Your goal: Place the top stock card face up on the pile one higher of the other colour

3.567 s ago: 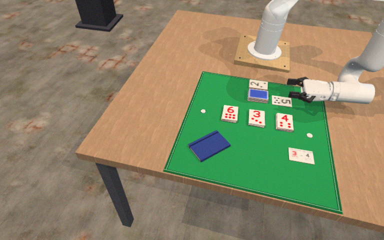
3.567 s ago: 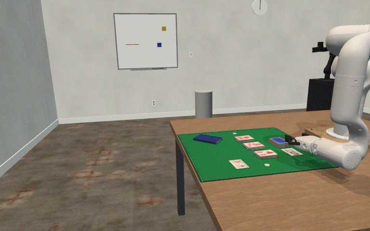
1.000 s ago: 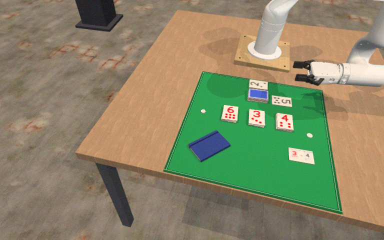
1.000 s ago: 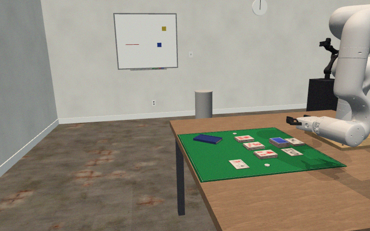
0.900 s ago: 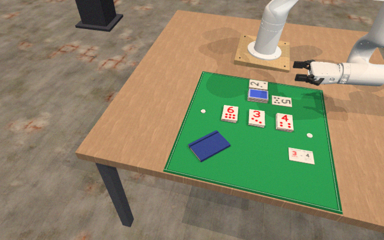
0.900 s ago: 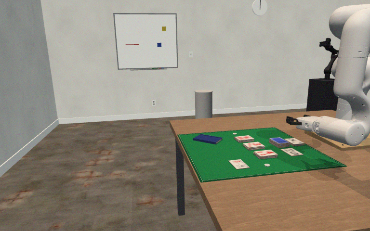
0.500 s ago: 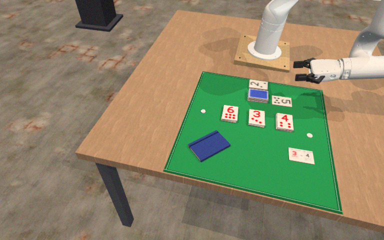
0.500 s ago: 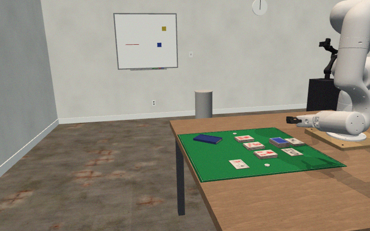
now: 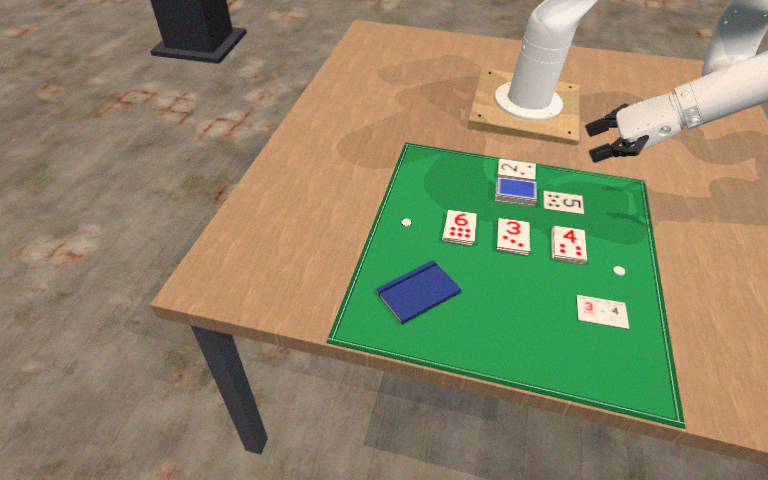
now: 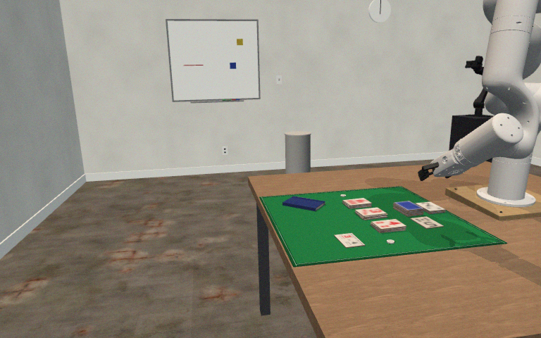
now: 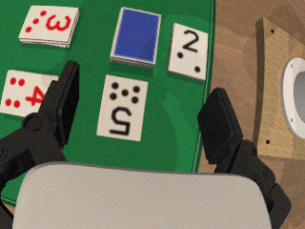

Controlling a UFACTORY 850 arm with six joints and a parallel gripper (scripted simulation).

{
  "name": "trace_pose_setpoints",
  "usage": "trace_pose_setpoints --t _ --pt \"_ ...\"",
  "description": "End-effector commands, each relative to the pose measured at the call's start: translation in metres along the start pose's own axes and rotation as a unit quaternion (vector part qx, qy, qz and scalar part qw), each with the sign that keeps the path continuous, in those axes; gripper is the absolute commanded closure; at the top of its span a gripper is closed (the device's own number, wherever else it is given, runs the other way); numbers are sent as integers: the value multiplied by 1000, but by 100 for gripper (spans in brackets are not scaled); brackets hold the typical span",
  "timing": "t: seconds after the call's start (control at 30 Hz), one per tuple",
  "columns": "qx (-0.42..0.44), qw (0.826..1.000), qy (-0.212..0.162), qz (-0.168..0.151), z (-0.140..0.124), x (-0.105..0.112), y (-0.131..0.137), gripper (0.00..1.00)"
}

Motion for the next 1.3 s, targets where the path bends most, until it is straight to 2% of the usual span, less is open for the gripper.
trace_pose_setpoints --t 0.0,0.03,0.07,0.2,0.3,0.47,0.63,0.77,0.83,1.27 --pt "-1 998 -68 14 12 0 2 0" --pt "-1 996 -89 19 15 0 2 0" --pt "-1 996 -90 19 15 0 2 0" --pt "-1 983 -180 35 29 -5 5 0" --pt "0 983 -182 36 29 -5 5 0" --pt "-1 958 -280 56 43 -12 8 0" --pt "0 938 -340 67 51 -18 10 0" --pt "1 925 -373 72 55 -22 11 0" --pt "1 925 -373 72 55 -22 11 0" --pt "1 897 -433 83 62 -30 12 0"
Point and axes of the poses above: the point where the finger pads meet when closed, its own x axis back along the fingers, its own y axis across the jaws, z = x × y, the point moved 8 cm from there along x, back along the fingers, and after that the axes turned 11 degrees about x, right-handed, at the moved point
